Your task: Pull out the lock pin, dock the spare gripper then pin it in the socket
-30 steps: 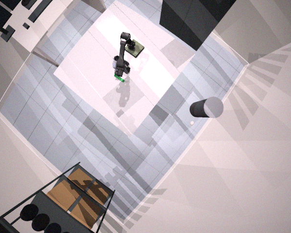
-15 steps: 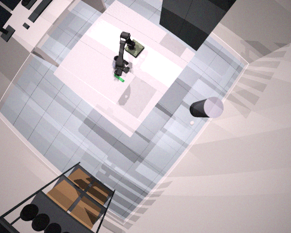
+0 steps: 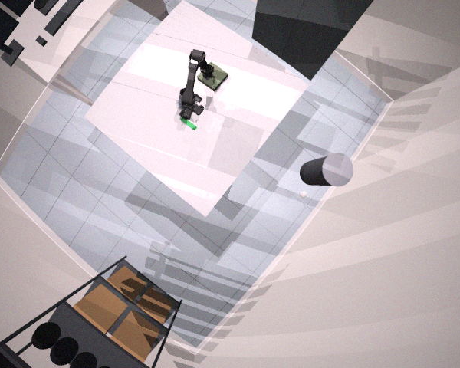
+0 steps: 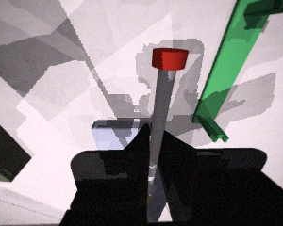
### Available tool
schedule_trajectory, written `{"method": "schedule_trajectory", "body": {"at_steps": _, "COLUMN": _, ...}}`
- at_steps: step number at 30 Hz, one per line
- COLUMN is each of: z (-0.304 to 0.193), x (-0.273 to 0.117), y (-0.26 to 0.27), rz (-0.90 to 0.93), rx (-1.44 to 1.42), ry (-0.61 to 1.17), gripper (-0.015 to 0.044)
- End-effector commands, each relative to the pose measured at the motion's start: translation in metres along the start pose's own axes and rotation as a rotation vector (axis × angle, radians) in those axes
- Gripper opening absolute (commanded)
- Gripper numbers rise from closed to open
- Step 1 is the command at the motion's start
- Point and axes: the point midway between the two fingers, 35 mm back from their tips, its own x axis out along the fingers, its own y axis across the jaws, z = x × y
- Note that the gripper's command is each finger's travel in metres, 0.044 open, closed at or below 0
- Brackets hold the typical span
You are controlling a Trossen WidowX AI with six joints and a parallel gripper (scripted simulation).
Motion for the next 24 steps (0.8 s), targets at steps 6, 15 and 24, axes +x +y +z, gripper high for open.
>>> {"method": "schedule_trajectory", "body": {"at_steps": 6, "z": -0.006, "x": 0.001, "y": 0.000, "rz": 0.000, "rx": -0.002, "ry": 0.005, "gripper": 0.0000}}
{"method": "schedule_trajectory", "body": {"at_steps": 15, "z": -0.011, "x": 0.003, "y": 0.000, "rz": 0.002, "rx": -0.003, "ry": 0.004, "gripper": 0.0000}}
{"method": "schedule_trajectory", "body": {"at_steps": 24, "z": -0.016, "x": 0.004, "y": 0.000, "rz": 0.003, "rx": -0.003, "ry": 0.004, "gripper": 0.0000}}
